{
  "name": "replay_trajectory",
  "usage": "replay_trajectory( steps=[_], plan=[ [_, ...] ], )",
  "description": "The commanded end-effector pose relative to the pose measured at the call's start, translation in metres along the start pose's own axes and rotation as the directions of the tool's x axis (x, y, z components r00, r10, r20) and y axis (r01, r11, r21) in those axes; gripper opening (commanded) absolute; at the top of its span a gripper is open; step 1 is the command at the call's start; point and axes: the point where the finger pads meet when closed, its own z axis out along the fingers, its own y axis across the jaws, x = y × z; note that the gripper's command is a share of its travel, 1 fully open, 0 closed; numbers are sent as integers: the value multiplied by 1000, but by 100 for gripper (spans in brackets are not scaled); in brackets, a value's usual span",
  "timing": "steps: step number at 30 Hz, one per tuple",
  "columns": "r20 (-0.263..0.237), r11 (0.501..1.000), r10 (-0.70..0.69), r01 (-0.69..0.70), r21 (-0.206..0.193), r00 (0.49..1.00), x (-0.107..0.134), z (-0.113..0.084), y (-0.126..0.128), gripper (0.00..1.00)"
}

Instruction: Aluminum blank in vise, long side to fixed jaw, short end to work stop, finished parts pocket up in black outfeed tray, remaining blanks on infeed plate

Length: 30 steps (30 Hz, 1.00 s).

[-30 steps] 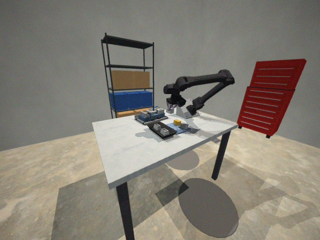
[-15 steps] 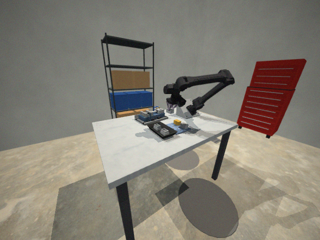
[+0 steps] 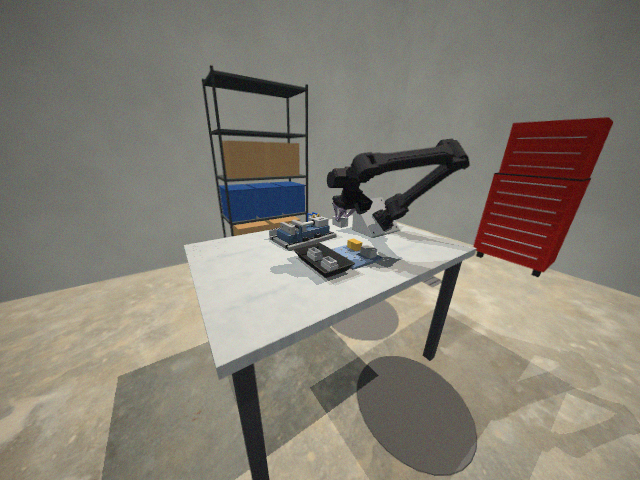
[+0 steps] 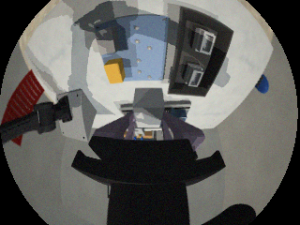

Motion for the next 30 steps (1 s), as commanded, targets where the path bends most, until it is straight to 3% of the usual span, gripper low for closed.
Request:
replay_trajectory(
  steps=[1, 30],
  plan=[
    [-17, 999, -21, 22, 50, 1000, -5, -16, -11, 0],
    [-14, 999, -21, 22, 39, 1000, -15, -6, -9, 0]
  ],
)
